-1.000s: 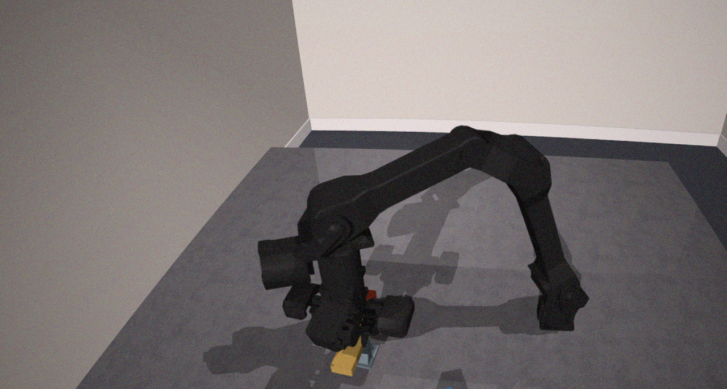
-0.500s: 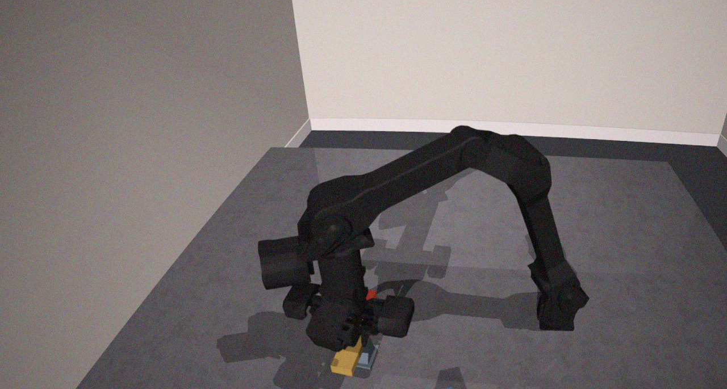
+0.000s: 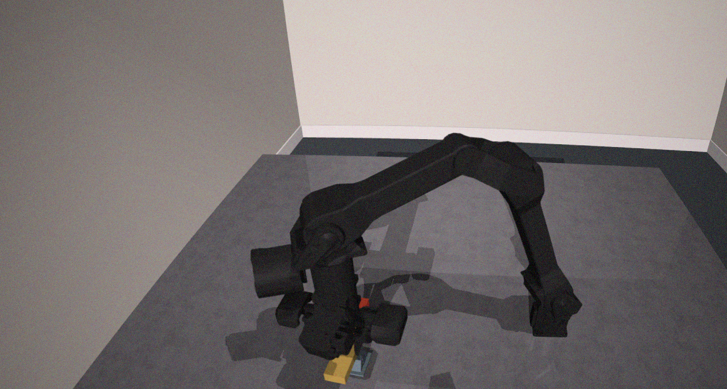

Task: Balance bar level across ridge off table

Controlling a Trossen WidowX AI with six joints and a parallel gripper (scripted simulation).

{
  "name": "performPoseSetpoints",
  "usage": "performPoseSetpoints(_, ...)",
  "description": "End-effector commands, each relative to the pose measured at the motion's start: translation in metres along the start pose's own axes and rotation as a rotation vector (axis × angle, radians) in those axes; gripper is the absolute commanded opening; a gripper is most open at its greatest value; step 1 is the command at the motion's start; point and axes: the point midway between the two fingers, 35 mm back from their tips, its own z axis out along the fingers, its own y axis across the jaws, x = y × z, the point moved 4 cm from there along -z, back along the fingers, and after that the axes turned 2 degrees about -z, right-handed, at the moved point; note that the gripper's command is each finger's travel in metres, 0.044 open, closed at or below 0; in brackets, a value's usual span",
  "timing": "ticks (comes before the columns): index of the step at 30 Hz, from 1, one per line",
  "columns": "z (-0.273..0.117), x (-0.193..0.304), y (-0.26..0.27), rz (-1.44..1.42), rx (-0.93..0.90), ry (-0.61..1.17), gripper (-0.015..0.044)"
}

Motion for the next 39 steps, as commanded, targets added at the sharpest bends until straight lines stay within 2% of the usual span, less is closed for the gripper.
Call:
performPoseSetpoints(1, 0.0009, -0.0001, -0.0002, 0.004, 0.0, -0.002, 0.0)
performPoseSetpoints(39, 0.0041, 0.0, -0.0003, 0.004, 0.0, -0.002, 0.0)
